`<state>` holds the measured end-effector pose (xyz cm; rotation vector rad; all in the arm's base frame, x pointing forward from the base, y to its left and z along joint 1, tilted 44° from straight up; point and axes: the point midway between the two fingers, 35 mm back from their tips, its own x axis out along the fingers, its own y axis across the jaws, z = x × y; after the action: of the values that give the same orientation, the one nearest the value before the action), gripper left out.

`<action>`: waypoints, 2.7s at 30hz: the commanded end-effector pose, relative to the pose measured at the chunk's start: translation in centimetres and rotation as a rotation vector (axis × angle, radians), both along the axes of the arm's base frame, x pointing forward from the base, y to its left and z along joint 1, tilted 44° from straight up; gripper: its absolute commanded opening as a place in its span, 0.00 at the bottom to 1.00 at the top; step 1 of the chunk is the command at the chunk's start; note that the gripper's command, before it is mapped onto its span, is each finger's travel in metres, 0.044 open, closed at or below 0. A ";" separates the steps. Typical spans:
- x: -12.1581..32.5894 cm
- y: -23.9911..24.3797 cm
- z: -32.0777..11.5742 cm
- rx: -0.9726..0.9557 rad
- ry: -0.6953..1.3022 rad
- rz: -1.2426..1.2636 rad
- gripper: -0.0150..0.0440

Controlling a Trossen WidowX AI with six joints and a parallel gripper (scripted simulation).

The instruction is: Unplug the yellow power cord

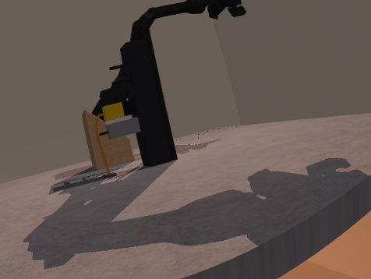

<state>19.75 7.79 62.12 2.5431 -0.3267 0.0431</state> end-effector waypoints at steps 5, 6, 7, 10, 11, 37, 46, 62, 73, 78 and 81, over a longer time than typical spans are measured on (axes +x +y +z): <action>8.2 5.3 -5.5 -0.476 0.149 -0.036 0.53; 9.3 5.6 -6.4 -0.529 0.175 -0.037 0.53; 10.4 5.8 -7.4 -0.580 0.203 -0.038 0.53; 13.8 5.9 -10.6 -0.727 0.297 -0.032 0.53; 15.0 5.7 -11.7 -0.772 0.331 -0.028 0.53; 26.3 -13.7 -44.5 -1.219 1.210 0.503 0.53; 19.3 -18.6 -54.7 -0.960 1.349 0.928 0.53; 6.7 -17.7 -61.2 -0.126 1.092 1.322 0.53; 6.9 -17.4 -60.9 -0.125 1.092 1.321 0.53; 6.9 -16.8 -60.3 -0.125 1.092 1.322 0.53; 6.9 -16.5 -59.9 -0.125 1.092 1.322 0.53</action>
<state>26.66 -9.10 1.62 1.8186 1.6377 -0.7320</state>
